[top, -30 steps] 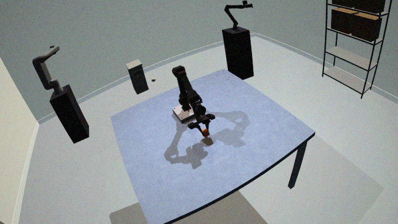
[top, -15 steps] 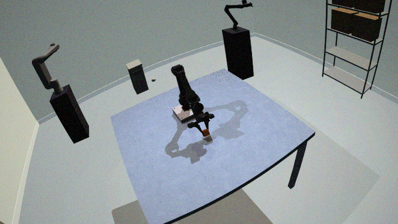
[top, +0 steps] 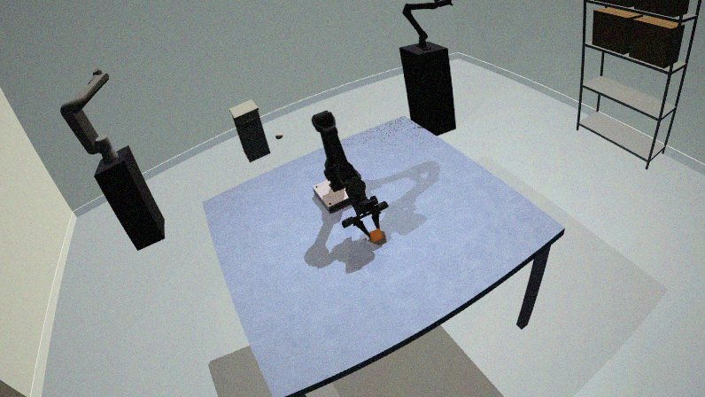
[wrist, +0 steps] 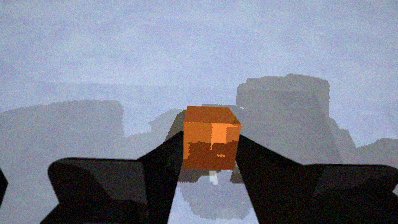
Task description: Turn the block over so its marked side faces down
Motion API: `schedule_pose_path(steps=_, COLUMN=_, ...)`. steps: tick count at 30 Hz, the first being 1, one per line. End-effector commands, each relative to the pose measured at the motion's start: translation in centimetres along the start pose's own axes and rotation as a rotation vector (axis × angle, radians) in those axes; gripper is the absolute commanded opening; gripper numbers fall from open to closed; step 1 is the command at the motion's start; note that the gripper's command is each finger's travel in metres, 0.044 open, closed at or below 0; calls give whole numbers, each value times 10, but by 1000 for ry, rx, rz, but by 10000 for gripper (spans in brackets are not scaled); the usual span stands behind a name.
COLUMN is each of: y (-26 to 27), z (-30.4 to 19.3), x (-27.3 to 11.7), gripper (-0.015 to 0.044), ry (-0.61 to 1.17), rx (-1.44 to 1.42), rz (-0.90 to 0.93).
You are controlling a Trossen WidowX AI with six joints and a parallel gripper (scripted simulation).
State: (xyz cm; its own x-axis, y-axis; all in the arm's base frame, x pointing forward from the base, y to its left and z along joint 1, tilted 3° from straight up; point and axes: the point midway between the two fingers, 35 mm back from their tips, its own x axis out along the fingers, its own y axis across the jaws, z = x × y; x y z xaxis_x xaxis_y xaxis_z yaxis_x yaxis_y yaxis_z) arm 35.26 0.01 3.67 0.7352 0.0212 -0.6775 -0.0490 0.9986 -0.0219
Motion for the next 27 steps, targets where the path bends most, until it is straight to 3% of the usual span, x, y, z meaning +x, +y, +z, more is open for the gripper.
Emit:
schedule_pose_path(steps=1, y=1, z=-8, x=4, gripper=0, ry=-36, rx=-1, rz=4)
schedule_pose_path(steps=18, y=1, z=-19, x=-6, gripper=0, ry=-276, rx=-5, rz=4)
schedule_pose_path(steps=27, y=1, z=-17, x=-10, gripper=0, ry=-311, rx=-5, rz=4)
